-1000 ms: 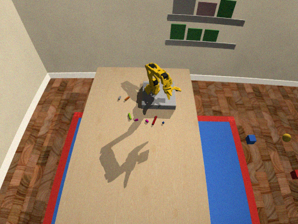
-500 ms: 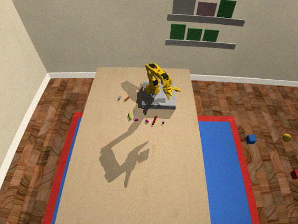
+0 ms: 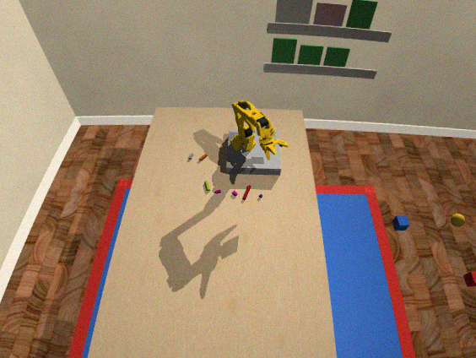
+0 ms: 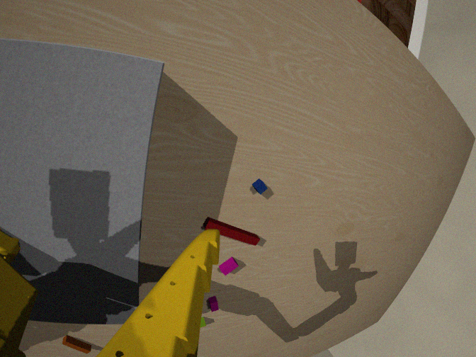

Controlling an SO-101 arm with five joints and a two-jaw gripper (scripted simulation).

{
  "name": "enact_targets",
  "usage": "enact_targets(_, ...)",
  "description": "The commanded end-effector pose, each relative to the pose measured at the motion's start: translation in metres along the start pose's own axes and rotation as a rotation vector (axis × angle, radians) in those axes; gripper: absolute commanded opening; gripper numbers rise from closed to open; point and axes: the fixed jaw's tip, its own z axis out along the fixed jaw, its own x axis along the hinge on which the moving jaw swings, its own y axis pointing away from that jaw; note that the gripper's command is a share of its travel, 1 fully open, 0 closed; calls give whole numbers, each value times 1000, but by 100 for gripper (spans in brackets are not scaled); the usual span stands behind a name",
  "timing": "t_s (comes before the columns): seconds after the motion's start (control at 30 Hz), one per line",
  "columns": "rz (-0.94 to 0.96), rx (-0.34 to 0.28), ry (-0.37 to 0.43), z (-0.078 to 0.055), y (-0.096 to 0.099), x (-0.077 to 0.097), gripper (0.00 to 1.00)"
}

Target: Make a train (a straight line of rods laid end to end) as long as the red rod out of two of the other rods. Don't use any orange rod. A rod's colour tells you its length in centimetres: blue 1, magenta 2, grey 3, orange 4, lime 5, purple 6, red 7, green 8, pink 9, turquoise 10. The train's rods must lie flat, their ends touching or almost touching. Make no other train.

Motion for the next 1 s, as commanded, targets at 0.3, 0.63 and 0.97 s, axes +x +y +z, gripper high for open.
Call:
enact_targets(0.3, -35, -19, 14, 5, 2, 5, 100)
enact_targets(0.63, -53, -27, 15, 4, 3, 5, 100)
enact_targets(0.97, -71, -17, 11, 2, 1, 5, 100)
